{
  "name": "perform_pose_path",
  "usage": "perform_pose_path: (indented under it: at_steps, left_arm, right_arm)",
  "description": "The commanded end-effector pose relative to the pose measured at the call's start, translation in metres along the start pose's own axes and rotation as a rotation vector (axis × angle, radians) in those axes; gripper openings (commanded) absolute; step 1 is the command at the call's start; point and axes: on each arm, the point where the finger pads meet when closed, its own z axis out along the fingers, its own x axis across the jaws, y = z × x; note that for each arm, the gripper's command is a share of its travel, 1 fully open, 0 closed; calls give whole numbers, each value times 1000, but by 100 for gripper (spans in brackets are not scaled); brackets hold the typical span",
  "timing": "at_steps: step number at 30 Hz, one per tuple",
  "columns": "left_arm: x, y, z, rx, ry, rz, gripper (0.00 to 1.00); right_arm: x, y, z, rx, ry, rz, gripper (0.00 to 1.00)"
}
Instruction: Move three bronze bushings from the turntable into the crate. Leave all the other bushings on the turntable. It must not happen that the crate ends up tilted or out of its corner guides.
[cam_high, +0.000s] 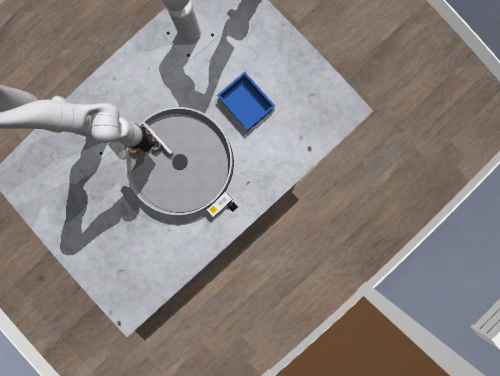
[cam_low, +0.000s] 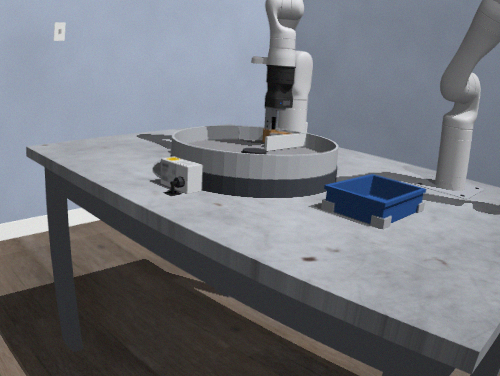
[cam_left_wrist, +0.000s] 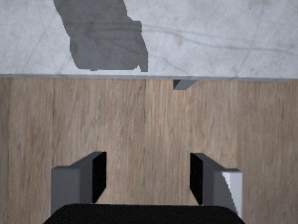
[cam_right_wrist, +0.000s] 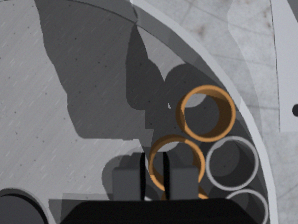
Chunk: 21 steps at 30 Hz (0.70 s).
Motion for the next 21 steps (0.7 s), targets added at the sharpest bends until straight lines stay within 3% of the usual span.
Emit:
perform_pose_path:
  at_steps: [1,21]
  left_arm:
    - [3,-4,-1,8,3,4,100]
    - [3,-4,-1,8,3,4,100]
  right_arm:
    - [-1,-1,1,-1,-2,-4,36]
    - [-1,-2,3,0,-2,-5,36]
